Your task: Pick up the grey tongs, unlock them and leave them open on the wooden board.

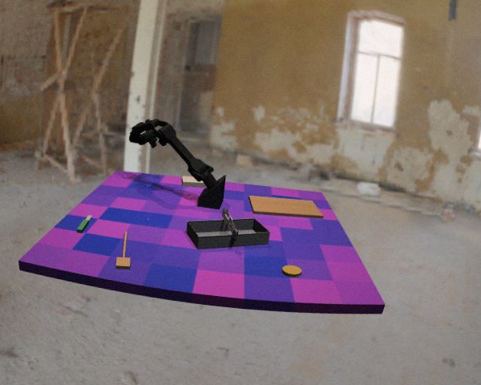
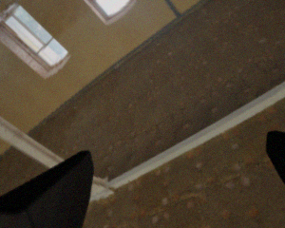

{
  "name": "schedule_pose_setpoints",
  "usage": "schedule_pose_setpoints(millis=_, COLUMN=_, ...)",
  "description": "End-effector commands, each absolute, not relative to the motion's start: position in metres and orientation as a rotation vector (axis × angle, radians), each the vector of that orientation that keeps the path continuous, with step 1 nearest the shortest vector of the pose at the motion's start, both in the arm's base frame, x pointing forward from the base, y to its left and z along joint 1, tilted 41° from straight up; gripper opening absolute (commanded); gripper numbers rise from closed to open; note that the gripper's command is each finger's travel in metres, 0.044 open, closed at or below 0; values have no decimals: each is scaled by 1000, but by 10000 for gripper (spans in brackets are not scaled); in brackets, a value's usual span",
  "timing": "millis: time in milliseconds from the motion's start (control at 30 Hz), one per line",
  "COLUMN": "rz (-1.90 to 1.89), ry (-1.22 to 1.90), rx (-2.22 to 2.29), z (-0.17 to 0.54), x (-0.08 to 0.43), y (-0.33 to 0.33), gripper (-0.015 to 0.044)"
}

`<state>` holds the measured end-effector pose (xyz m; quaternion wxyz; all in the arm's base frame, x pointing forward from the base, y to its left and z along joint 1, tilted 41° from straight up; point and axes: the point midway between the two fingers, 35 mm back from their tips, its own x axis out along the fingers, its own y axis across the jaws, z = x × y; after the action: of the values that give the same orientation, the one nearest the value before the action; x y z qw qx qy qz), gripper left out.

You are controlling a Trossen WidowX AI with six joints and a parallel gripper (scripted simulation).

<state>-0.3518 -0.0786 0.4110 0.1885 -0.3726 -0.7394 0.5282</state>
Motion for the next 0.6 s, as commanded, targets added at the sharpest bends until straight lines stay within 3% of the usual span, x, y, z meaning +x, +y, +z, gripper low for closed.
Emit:
schedule_pose_setpoints(millis=0, rz=1489, ry=-2082, rx=-1045, z=411, x=-352, y=-80, gripper=426)
schedule_pose_setpoints(millis=200, rz=1579, ry=-2139, rx=-968, z=404, x=-346, y=-112, gripper=440)
schedule_pose_setpoints(millis=567, rz=1932, ry=-2363, rx=-646, z=379, x=-293, y=-236, gripper=440)
